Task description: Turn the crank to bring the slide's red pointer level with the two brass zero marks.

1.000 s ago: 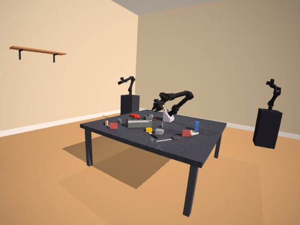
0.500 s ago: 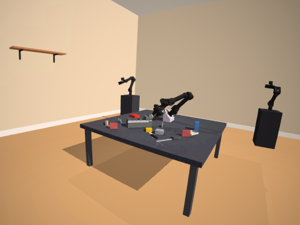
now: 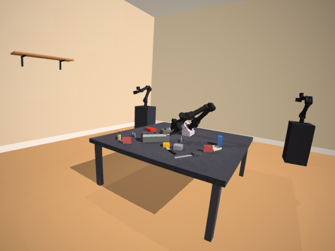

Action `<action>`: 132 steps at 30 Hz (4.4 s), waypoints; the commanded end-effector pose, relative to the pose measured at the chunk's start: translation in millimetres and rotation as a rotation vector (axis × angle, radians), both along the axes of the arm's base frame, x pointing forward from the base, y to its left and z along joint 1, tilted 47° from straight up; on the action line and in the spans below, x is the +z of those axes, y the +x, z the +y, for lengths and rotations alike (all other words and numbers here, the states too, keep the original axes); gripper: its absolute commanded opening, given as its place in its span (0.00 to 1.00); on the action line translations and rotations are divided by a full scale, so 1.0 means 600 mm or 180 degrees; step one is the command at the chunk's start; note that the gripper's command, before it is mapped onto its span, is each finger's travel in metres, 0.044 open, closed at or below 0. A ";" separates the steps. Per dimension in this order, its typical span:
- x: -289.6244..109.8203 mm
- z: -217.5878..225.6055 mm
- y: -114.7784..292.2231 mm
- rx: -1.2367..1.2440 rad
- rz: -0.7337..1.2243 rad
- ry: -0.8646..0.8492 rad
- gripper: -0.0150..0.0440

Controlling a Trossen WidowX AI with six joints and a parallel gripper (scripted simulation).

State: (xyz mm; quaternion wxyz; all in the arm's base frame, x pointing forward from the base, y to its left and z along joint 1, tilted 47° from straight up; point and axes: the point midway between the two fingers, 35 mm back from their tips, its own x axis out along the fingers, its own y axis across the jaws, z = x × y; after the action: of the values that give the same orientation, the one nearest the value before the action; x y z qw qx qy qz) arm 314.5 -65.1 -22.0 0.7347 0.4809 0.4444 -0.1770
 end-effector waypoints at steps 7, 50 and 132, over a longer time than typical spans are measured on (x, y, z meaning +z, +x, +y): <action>-0.021 0.020 -0.001 -0.0020 0.0015 0.0001 1.00; -0.045 0.051 -0.002 -0.0021 0.0009 0.0008 0.25; -0.021 0.078 0.033 -0.0021 0.0005 0.0012 0.25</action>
State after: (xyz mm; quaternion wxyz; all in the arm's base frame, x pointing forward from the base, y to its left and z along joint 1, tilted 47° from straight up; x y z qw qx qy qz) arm 328.1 -21.9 -40.3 0.7292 0.4806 0.4483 -0.1906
